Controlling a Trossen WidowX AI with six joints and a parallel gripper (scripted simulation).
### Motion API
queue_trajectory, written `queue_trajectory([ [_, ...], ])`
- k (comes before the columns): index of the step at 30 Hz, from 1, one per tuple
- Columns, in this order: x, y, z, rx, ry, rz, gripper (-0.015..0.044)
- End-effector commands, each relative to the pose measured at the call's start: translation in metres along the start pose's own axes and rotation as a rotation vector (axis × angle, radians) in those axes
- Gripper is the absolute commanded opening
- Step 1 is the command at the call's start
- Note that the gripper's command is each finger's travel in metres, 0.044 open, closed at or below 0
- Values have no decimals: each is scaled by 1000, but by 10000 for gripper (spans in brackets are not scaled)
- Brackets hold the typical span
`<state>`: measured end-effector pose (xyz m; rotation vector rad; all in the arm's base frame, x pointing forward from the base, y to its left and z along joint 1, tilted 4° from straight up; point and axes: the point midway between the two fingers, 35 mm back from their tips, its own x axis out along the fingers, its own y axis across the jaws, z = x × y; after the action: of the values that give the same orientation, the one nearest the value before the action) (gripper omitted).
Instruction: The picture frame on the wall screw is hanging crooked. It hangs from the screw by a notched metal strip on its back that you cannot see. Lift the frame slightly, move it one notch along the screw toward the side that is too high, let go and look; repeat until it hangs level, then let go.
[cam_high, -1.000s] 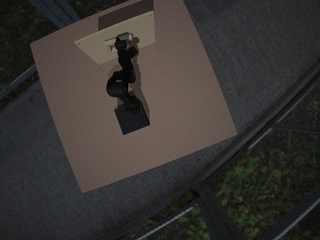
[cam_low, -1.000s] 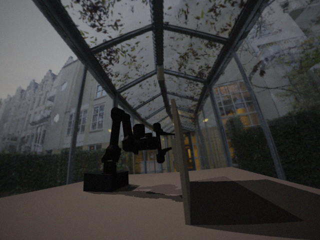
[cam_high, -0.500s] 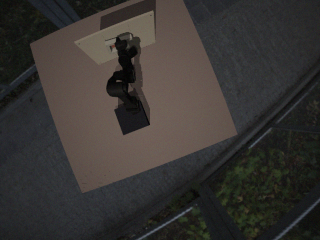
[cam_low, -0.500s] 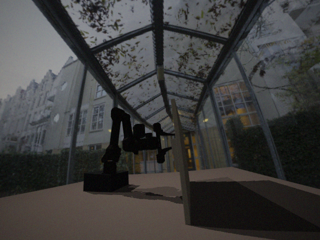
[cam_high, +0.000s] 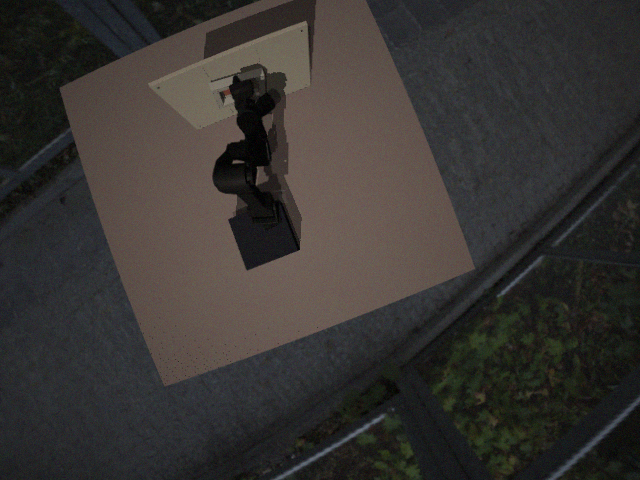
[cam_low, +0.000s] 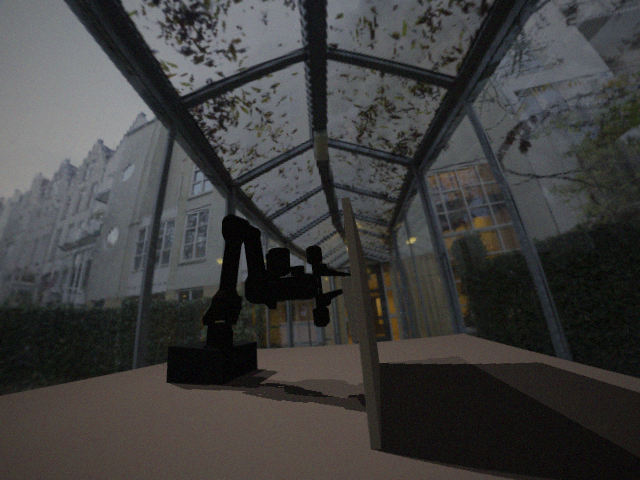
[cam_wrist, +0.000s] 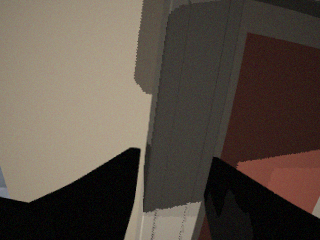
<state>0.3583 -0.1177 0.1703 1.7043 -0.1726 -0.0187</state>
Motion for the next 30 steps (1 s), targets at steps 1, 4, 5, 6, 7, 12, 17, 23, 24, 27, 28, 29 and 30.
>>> queue_trajectory([
  [1,0,0,1,-5,-4,0,101],
  [4,0,0,1,-5,-4,0,81],
  [5,0,0,1,-5,-4,0,74],
  [6,0,0,1,-5,-4,0,67],
  [7,0,0,1,-5,-4,0,61],
  [12,0,0,1,-5,-4,0,0],
  [17,0,0,1,-5,-4,0,0],
  [23,0,2,0,-5,-4,0,0],
  [24,0,2,0,-5,-4,0,0],
  [27,0,3,0,-5,-4,0,0],
  [28,0,4,0,-5,-4,0,0],
  [29,0,4,0,-5,-4,0,0],
  [30,0,4,0,-5,-4,0,0],
])
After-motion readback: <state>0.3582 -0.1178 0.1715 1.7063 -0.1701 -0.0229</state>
